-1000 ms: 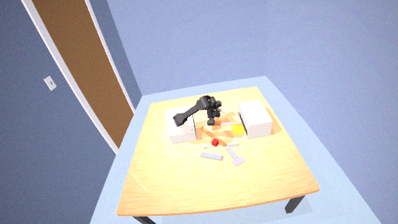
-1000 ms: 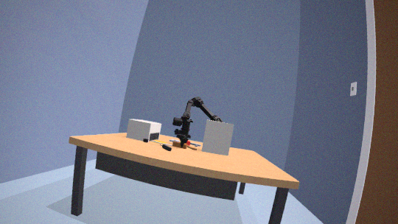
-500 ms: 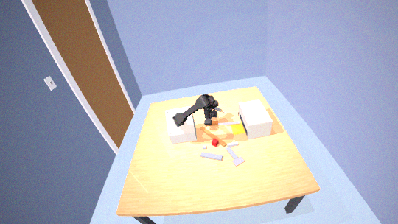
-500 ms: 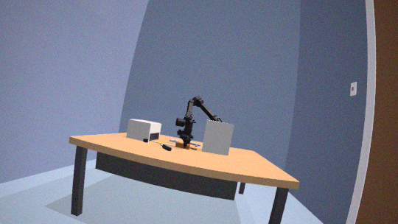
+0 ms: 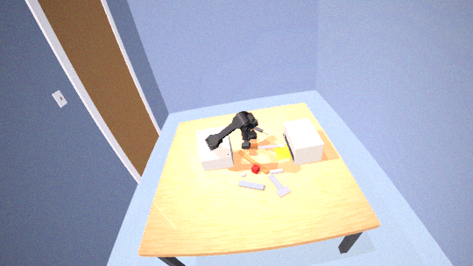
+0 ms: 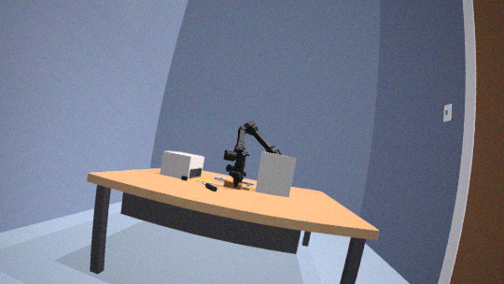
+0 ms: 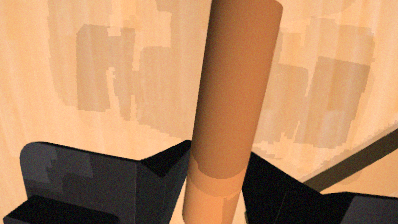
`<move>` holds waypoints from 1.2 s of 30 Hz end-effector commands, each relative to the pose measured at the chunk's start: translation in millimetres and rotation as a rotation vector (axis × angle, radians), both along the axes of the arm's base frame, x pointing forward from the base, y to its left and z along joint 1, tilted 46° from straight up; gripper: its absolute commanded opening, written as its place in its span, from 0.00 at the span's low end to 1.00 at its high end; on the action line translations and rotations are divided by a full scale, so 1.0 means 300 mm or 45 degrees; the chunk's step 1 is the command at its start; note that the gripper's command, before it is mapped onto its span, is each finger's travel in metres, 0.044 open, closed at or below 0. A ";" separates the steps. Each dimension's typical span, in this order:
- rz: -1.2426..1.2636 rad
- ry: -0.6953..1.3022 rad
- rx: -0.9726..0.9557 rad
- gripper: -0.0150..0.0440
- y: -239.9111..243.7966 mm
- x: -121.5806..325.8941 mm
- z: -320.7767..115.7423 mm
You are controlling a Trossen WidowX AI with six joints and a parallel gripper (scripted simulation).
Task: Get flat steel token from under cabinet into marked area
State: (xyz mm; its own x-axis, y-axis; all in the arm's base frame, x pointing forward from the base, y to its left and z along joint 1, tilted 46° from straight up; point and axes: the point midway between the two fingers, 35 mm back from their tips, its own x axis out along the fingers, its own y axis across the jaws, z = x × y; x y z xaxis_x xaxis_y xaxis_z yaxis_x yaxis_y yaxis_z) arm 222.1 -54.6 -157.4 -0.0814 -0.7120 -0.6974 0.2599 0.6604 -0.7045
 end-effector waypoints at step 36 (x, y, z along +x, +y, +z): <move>-0.002 -0.003 0.001 0.49 0.001 -0.001 -0.002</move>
State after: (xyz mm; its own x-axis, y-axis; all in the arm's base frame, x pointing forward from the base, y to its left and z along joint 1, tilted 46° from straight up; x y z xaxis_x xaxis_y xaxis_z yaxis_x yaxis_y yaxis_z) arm 221.8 -54.5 -158.3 -0.0805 -0.7114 -0.6981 0.2627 0.6605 -0.7034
